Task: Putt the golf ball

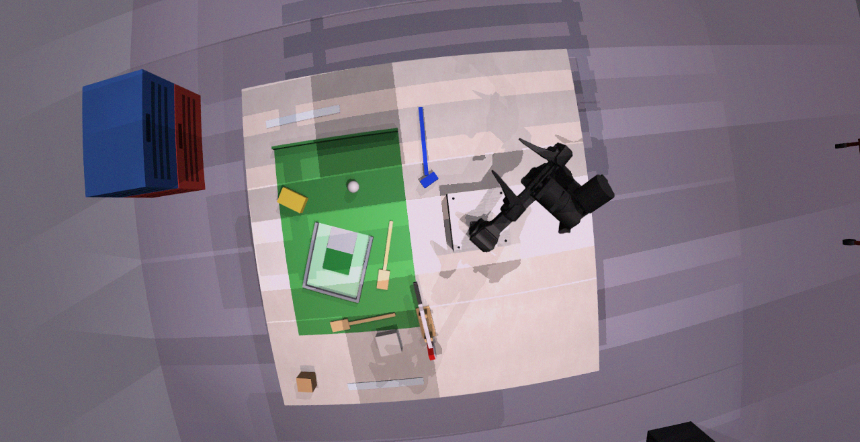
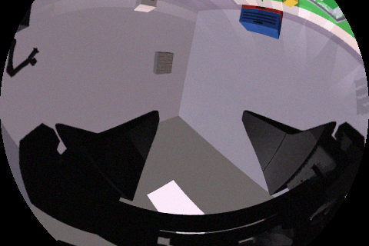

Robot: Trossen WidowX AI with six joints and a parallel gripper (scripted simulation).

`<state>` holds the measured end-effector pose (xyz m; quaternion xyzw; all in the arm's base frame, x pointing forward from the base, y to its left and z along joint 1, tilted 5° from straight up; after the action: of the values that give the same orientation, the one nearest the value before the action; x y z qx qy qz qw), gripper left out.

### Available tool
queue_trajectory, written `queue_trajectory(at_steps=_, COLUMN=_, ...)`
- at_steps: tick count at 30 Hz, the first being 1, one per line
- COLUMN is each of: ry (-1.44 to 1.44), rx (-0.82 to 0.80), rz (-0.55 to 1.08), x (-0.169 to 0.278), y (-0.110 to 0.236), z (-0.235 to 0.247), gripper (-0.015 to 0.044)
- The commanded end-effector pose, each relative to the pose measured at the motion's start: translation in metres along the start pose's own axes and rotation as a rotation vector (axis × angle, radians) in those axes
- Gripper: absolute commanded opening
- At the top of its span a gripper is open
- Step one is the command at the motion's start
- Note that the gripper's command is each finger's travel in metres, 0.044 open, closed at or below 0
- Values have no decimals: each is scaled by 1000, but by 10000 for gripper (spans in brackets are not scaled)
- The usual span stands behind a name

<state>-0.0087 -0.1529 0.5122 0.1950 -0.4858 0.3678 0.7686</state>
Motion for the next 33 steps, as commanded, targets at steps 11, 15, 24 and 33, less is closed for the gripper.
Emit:
queue_trajectory(at_steps=11, ry=975, rx=71, rz=288, x=74, y=-2, z=-124, gripper=440)
queue_trajectory(at_steps=15, ry=1385, rx=105, rz=440, x=91, y=-3, z=-187, gripper=440)
queue_trajectory(at_steps=24, ry=2107, rx=164, rz=816, x=89, y=-2, z=-308, gripper=440)
queue_trajectory(at_steps=33, ry=2658, rx=249, rz=1387, x=42, y=6, z=-423, gripper=440)
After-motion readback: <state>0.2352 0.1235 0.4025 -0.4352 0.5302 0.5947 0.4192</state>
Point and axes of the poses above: the point midway between the two fingers, 35 mm back from their tips, its own y axis back along the fingers, its own z axis across the jaws, x = y × z, the point moved 5 cm from there along y, back along the fingers, and after that the axes turned 13 degrees about y, right-handed, at the moved point
